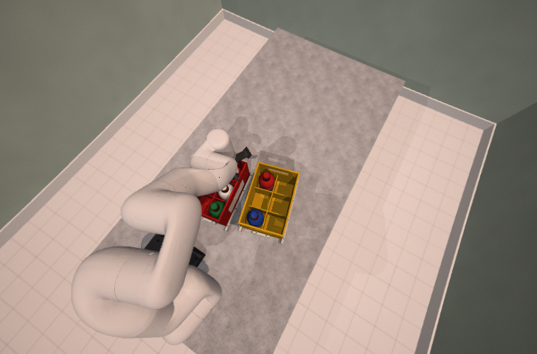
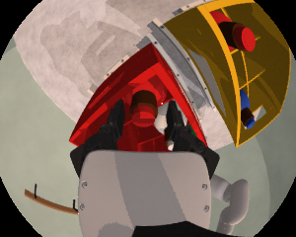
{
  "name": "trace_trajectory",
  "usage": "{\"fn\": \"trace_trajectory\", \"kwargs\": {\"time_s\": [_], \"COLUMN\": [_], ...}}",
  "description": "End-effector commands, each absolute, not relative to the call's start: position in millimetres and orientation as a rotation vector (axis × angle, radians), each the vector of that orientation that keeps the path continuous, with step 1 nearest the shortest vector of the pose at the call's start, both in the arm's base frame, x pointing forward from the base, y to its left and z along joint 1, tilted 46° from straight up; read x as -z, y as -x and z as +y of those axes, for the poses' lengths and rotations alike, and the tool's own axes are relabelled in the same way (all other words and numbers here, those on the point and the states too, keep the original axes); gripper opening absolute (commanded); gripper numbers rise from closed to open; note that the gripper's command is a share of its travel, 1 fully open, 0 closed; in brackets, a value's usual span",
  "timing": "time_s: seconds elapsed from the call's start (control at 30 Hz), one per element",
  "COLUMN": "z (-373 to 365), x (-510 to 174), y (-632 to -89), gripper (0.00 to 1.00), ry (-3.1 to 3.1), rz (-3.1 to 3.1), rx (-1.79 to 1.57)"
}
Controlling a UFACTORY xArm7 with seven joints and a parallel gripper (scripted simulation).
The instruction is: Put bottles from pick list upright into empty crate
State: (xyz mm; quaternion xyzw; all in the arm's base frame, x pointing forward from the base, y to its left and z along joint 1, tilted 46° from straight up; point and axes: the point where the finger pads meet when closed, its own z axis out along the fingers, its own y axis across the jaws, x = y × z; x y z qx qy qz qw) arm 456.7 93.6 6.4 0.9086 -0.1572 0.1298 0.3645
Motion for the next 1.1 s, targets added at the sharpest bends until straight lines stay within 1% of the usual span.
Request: {"fn": "trace_trajectory", "kwargs": {"time_s": [0.0, 0.47, 1.07], "z": [96, 96, 125], "x": [-7, -7, -37], "y": [-458, -458, -452], "gripper": [0.65, 0.65, 0.65], "ry": [-2.340, -2.340, -2.340], "rz": [-0.402, -0.402, -0.402], "rx": [-0.338, -0.338, -0.338]}}
